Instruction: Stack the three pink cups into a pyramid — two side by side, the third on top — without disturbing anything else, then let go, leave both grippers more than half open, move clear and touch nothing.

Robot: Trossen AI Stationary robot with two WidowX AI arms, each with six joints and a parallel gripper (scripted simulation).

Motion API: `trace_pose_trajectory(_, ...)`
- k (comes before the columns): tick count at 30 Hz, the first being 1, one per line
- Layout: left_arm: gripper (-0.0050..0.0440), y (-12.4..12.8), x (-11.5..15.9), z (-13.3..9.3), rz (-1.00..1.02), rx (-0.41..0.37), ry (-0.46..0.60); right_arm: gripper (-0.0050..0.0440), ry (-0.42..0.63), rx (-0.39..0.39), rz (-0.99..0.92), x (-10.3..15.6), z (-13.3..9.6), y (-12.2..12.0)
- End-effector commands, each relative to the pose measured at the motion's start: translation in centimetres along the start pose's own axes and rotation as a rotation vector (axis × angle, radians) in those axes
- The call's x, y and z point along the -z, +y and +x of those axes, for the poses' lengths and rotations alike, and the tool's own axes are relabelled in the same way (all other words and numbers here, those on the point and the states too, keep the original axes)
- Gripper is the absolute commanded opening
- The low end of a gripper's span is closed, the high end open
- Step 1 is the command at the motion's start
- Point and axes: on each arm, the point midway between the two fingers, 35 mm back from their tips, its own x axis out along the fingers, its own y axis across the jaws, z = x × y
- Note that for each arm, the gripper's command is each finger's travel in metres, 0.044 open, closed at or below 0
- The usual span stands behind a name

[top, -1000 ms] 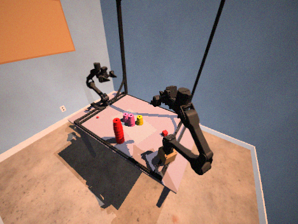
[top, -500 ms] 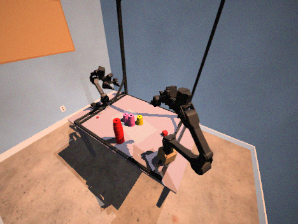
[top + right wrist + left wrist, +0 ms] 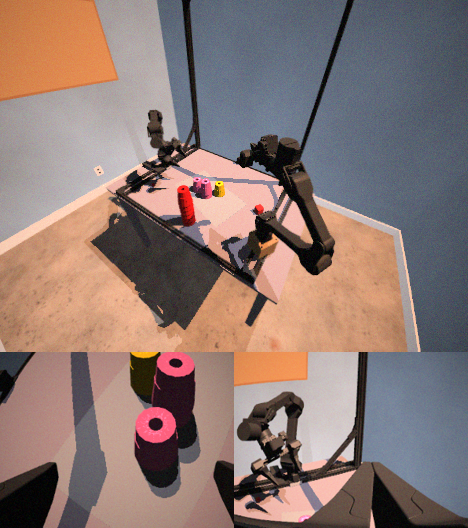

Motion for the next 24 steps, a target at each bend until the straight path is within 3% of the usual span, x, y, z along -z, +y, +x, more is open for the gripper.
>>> trace_pose_trajectory(1, 0.0000, 0.0, 0.0, 0.0, -0.002, 0.000, 0.002, 0.0440, -0.003, -0.118, 0.099, 2.1, 0.9, -2.9)
trace_pose_trajectory(9, 0.0000, 0.0, 0.0, 0.0, -0.002, 0.000, 0.002, 0.0440, -0.184, -0.296, 0.334, 6.6, 1.4, -8.6)
trace_pose_trajectory(11, 0.0000, 0.0, 0.0, 0.0, -0.002, 0.000, 0.002, 0.0440, -0.184, -0.296, 0.334, 6.6, 1.4, -8.6)
trace_pose_trajectory(15, 0.0000, 0.0, 0.0, 0.0, -0.002, 0.000, 0.002, 0.0440, -0.311, -0.325, 0.440, 8.9, 1.1, -11.1)
trace_pose_trajectory(21, 0.0000, 0.0, 0.0, 0.0, -0.002, 0.000, 0.002, 0.0440, -0.318, -0.325, 0.446, 9.0, 1.0, -11.2)
trace_pose_trajectory(24, 0.0072, 0.0, 0.1, 0.0, -0.002, 0.000, 0.003, 0.0440, -0.318, -0.325, 0.446, 9.0, 1.0, -11.2)
